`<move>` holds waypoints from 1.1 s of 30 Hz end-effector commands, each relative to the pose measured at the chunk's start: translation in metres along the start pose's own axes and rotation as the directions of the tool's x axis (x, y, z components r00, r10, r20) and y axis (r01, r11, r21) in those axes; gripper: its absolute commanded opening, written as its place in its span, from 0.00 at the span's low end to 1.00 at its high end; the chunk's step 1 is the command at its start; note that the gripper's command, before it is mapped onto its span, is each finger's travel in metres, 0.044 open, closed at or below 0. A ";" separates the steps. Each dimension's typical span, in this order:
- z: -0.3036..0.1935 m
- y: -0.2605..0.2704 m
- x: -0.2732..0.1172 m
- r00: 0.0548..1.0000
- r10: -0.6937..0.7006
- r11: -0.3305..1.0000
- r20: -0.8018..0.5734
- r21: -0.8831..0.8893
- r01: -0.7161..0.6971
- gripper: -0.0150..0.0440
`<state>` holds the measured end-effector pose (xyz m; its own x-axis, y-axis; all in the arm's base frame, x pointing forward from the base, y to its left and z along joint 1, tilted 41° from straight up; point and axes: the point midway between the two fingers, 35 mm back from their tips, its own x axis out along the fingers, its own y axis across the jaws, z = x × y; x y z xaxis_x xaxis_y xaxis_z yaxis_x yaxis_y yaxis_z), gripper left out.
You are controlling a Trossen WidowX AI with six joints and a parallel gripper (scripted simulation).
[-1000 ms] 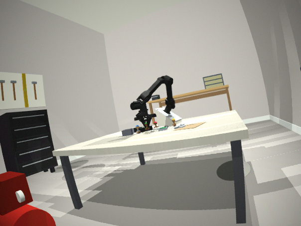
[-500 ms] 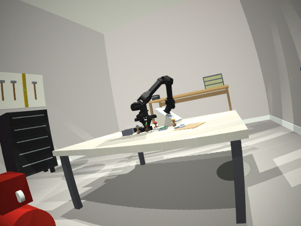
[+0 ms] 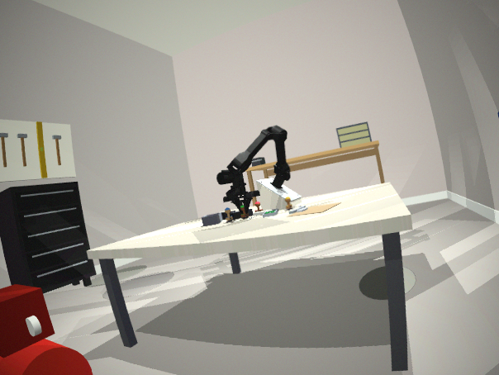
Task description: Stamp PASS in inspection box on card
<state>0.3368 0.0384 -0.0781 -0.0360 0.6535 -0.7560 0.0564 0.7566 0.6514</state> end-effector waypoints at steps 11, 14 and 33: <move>0.000 0.001 0.004 1.000 0.003 1.000 -0.001 0.002 -0.003 0.25; 0.000 0.001 0.004 1.000 0.003 1.000 -0.001 0.002 -0.003 0.25; 0.000 0.001 0.005 1.000 0.003 1.000 -0.001 0.002 -0.003 0.25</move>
<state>0.3362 0.0399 -0.0806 -0.0360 0.6538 -0.7558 0.0606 0.7563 0.6514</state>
